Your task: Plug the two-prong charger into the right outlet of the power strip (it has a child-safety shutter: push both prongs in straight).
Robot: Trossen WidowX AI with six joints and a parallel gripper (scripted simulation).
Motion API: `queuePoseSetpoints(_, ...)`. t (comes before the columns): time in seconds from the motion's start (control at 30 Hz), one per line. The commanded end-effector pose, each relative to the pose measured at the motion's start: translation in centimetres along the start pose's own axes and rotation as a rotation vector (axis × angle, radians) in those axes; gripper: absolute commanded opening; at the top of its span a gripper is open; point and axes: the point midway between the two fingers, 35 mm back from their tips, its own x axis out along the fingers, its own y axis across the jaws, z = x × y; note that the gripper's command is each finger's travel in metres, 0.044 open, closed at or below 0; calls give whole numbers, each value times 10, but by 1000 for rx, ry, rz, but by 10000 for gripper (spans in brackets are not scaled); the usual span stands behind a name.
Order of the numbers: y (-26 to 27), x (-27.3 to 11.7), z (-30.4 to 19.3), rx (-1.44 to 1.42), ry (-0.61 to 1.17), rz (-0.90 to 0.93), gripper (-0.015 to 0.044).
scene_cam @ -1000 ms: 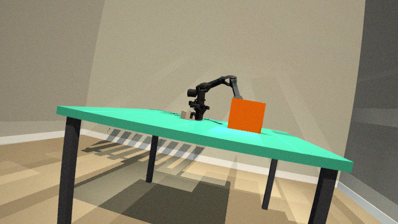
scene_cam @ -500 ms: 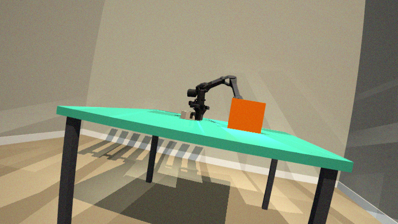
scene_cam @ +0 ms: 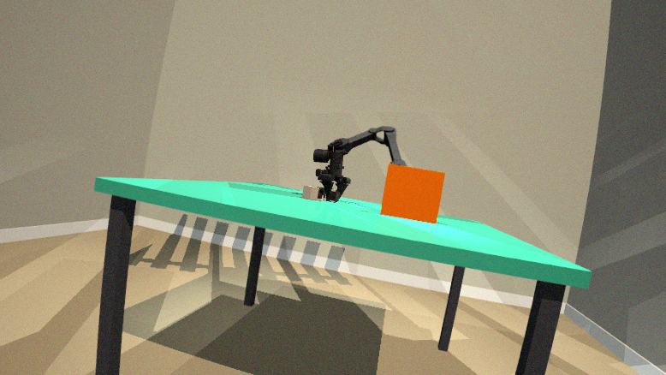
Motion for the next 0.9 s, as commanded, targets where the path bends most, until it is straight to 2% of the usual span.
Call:
queuePoseSetpoints(0.0,0,-1,-1,4,-6,0,440)
queuePoseSetpoints(0.87,0,0,-9,15,-21,-2,440)
